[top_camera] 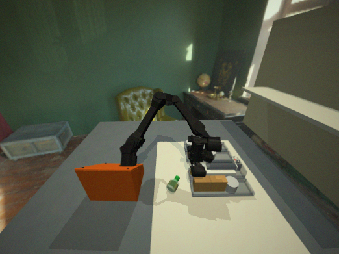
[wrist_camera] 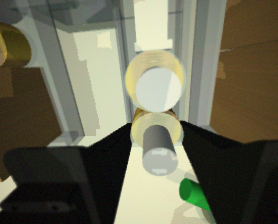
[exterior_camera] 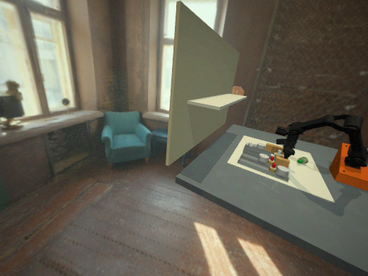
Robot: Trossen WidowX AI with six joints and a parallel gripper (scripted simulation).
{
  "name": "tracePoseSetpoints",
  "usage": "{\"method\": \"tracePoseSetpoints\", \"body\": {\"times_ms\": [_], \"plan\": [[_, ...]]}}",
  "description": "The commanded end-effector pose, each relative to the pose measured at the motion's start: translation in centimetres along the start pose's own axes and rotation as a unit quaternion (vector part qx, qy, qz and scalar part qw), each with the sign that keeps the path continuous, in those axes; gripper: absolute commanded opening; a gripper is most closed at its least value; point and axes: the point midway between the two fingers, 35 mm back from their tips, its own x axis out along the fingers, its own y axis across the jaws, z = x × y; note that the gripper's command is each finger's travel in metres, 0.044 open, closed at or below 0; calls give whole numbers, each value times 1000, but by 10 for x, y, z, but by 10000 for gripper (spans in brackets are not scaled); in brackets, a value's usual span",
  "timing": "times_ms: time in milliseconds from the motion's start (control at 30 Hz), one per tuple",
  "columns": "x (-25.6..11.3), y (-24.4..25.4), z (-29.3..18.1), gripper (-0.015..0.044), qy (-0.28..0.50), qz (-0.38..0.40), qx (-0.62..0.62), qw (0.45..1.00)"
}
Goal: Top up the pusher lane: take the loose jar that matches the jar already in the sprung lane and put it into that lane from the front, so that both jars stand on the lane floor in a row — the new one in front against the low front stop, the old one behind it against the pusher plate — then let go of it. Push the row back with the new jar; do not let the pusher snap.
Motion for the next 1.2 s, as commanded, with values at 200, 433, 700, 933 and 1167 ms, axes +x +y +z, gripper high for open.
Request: {"method": "tracePoseSetpoints", "body": {"times_ms": [200,433,700,933,1167], "plan": [[0,0,0,52,1,1,0,1000],[0,0,0,236,1,1,0,1000],[-8,0,0,297,1,0,0,1000],[-20,-1,0,297,1,0,0,1000],[-21,-1,-17,297,1,0,0,1000]]}}
